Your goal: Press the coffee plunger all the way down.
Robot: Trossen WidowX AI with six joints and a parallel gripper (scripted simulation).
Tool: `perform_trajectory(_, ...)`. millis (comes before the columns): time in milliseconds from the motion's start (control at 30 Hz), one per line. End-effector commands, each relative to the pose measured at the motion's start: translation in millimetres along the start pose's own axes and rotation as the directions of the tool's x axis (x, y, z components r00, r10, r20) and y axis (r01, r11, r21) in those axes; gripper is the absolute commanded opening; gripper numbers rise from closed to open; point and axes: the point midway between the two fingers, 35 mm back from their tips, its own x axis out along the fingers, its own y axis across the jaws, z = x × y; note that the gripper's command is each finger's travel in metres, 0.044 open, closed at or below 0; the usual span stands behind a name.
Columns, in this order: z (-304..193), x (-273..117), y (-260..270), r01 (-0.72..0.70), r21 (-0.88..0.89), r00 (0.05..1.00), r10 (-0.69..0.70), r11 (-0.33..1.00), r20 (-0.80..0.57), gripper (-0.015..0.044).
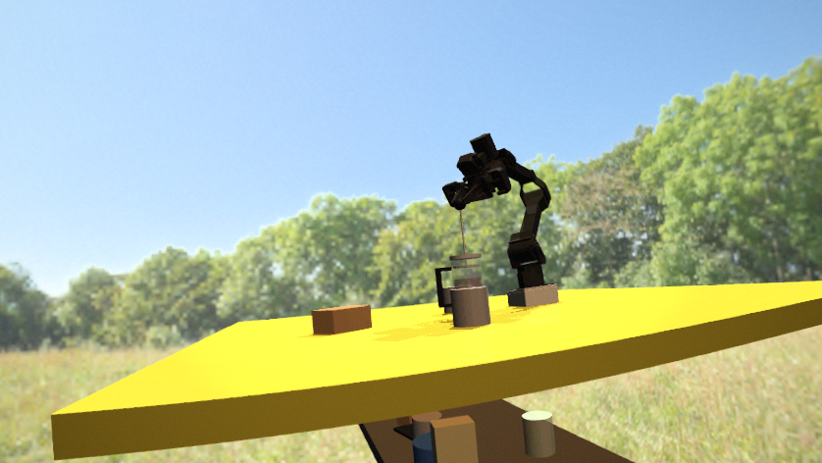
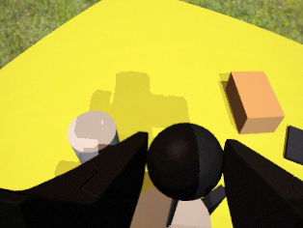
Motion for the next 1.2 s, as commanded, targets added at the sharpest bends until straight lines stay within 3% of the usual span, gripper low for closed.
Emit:
perform_trajectory(0,-0.4,0.7,0.1,-0.001,-0.005,1.0,0.001,1.0,0.002,0.0128)
perform_trajectory(1167,-44.2,33.3,0.4,-0.001,-0.005,1.0,0.001,1.0,0.002,0.0128)
